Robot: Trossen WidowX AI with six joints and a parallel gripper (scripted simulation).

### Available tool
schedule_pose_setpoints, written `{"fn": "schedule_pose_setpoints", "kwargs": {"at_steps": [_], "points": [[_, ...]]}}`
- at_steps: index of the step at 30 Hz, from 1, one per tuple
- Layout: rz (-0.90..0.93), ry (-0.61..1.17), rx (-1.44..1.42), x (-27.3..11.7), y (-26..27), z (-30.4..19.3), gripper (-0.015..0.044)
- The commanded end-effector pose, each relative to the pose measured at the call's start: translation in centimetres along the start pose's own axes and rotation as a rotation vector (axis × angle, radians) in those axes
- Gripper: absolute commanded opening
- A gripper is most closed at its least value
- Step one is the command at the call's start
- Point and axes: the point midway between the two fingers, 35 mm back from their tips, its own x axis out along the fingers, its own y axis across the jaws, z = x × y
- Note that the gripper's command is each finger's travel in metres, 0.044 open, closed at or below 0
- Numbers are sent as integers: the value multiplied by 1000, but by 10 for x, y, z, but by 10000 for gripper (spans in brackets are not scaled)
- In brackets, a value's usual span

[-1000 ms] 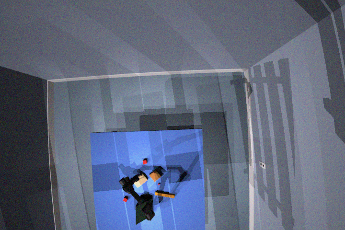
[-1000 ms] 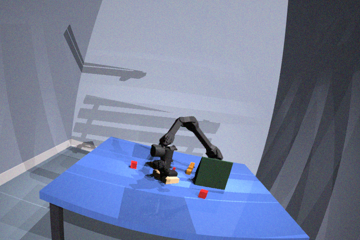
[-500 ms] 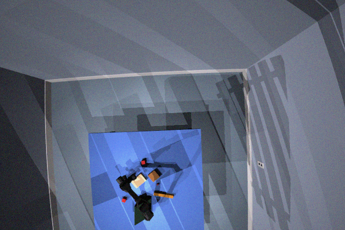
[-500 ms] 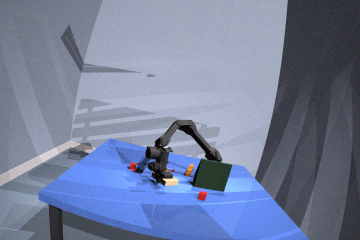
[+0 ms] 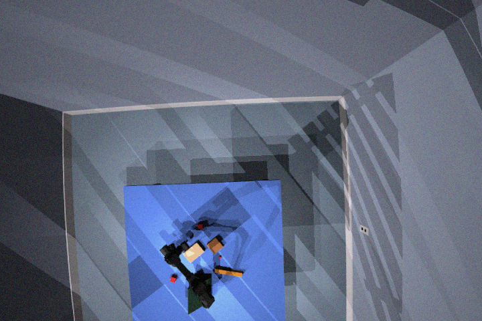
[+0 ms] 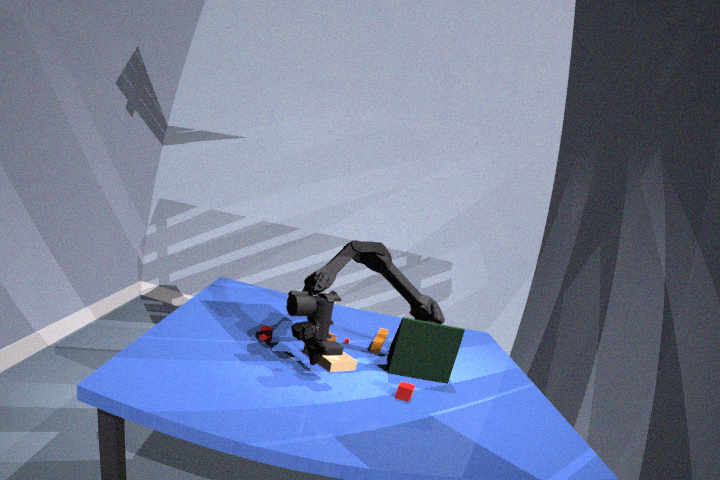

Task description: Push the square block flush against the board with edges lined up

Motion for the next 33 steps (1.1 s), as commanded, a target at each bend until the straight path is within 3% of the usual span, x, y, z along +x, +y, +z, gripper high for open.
{"fn": "schedule_pose_setpoints", "kwargs": {"at_steps": [1, 7, 12, 16, 21, 33], "points": [[0, -21, 3, -40, 0, 4, 0], [-8, -34, -7, -43, 1, 5, 0], [-4, -18, -48, -42, -49, -21, 0], [-4, -17, -50, -42, -51, -22, 0], [-6, -15, -50, 11, -52, -22, 0], [-7, -15, -50, 14, -53, -29, 0]]}}
